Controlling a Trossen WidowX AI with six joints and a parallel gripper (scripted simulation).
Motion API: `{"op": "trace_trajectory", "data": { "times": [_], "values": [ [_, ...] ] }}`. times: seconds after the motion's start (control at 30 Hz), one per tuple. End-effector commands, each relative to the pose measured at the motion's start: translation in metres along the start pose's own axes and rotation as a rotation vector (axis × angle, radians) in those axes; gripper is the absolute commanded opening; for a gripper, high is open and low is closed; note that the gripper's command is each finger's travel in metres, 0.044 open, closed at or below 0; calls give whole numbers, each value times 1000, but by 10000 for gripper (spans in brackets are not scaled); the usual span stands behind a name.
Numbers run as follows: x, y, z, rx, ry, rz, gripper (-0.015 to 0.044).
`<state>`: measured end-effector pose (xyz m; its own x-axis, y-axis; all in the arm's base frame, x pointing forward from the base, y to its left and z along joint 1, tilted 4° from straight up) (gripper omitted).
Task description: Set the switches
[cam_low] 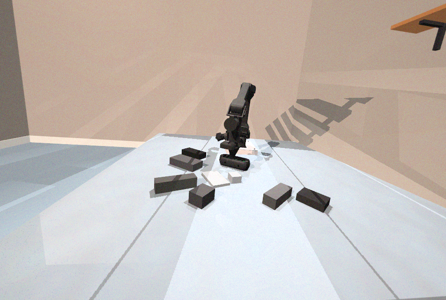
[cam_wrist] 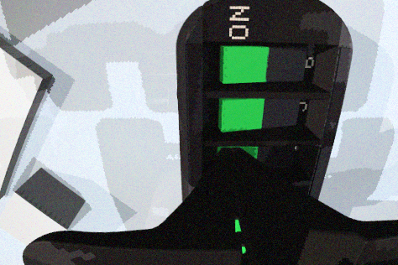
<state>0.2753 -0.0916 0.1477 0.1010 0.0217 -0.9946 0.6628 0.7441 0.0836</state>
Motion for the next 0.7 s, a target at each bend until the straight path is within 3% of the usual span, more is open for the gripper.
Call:
{"op": "trace_trajectory", "data": {
  "times": [0.0, 0.67],
  "values": [
    [1, 0, -1, 4, 4, -3, 0],
    [-9, 0, 0, 1, 3, -1, 0]
  ]
}}
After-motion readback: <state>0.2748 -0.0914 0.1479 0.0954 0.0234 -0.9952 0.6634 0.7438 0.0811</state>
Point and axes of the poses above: the point midway between the two fingers, 35 mm back from their tips, its own x axis out along the fingers, its own z axis across the jaws, y = z × x, the point moved 9 cm from there along -x, back along the fingers, and after that the axes turned 15 degrees about x, right-handed, at the moved point
